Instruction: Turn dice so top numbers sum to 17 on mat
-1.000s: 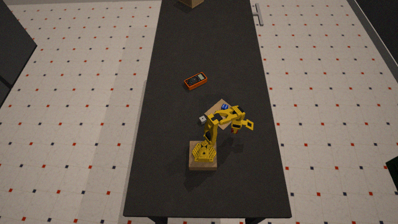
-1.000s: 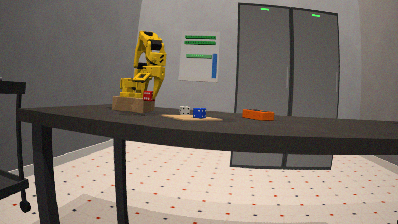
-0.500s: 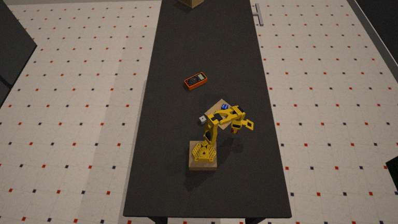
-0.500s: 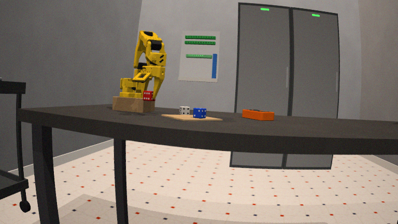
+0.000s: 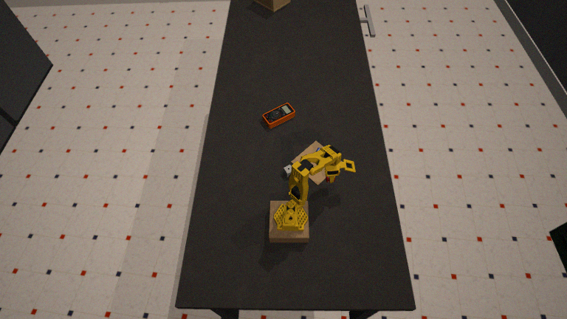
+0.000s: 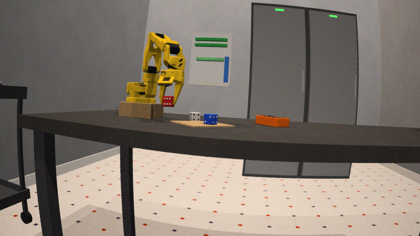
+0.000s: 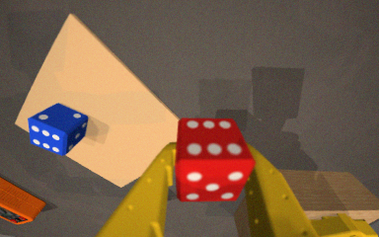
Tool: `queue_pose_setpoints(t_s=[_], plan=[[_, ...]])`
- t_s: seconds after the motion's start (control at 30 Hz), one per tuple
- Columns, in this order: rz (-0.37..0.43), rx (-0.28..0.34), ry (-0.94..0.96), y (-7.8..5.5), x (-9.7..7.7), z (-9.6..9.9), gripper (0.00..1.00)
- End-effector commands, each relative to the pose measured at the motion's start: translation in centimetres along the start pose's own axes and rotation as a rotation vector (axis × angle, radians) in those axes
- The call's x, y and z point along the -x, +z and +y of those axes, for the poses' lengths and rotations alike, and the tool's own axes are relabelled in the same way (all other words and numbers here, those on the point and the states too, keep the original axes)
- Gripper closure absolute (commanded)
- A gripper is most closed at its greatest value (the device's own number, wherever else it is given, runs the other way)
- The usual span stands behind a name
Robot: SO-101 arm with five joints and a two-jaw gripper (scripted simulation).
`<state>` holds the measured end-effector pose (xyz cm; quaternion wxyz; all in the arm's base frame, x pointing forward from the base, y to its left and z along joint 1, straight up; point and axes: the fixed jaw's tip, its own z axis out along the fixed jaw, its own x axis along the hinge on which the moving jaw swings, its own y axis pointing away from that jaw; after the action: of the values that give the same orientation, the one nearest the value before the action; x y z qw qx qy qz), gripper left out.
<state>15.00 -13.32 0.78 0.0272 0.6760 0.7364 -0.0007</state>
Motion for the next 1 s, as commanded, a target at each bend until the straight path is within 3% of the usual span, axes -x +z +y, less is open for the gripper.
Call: queue_pose_setpoints(t_s=[0.0, 0.27, 0.73, 0.97], plan=[[-0.027, 0.03, -0.09, -0.1, -0.7, 1.1, 1.0], [-0.07, 0.088, -0.324, 0.0, -2.9, 3.6, 1.0], [-0.087, 0.112, -0.397, 0.0, -3.7, 4.3, 1.0], [-0.146, 0.193, -0.599, 0.1, -6.0, 6.1, 1.0]])
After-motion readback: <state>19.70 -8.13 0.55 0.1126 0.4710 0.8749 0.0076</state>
